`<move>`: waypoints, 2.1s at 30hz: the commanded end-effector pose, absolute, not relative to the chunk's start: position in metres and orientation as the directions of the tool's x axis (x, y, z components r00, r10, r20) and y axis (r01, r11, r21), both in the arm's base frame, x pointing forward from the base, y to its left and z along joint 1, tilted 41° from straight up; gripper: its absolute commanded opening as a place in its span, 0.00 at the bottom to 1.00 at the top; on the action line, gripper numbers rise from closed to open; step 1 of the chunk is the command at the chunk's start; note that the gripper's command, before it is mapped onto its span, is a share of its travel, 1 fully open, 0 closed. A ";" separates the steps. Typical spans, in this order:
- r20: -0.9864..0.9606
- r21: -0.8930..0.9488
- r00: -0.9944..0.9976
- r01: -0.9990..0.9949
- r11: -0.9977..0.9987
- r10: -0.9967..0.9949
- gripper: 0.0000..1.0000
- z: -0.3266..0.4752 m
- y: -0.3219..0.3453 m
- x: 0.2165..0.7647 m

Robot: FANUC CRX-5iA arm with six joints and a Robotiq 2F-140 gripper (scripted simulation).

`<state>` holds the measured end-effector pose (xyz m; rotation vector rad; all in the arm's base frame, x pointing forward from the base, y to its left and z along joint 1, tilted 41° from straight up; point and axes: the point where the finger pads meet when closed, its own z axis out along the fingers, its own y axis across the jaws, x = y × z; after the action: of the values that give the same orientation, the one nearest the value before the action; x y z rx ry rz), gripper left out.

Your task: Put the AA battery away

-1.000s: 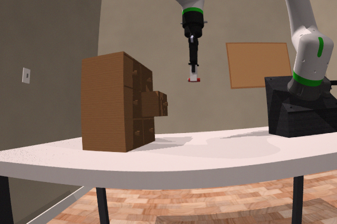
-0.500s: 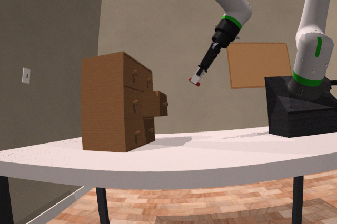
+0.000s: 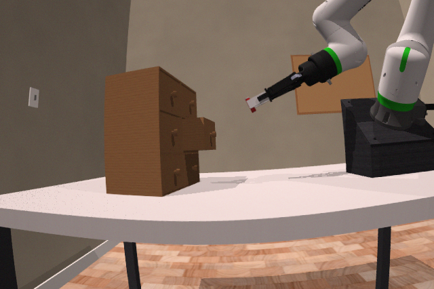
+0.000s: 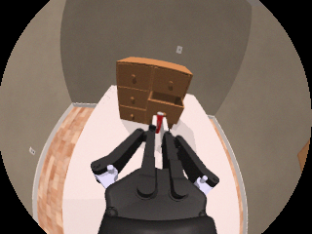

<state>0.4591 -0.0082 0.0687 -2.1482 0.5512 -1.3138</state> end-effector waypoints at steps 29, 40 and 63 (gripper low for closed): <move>0.690 -0.647 0.376 -0.063 -0.760 -0.619 0.06 0.068 -0.011 0.500; 0.690 -0.647 0.376 -0.063 -0.760 -0.619 0.06 0.066 -0.012 0.539; 0.690 -0.647 0.376 -0.063 -0.760 -0.619 0.06 0.060 -0.014 0.616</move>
<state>0.6079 -0.0142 0.0606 -2.1132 0.5864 -1.3873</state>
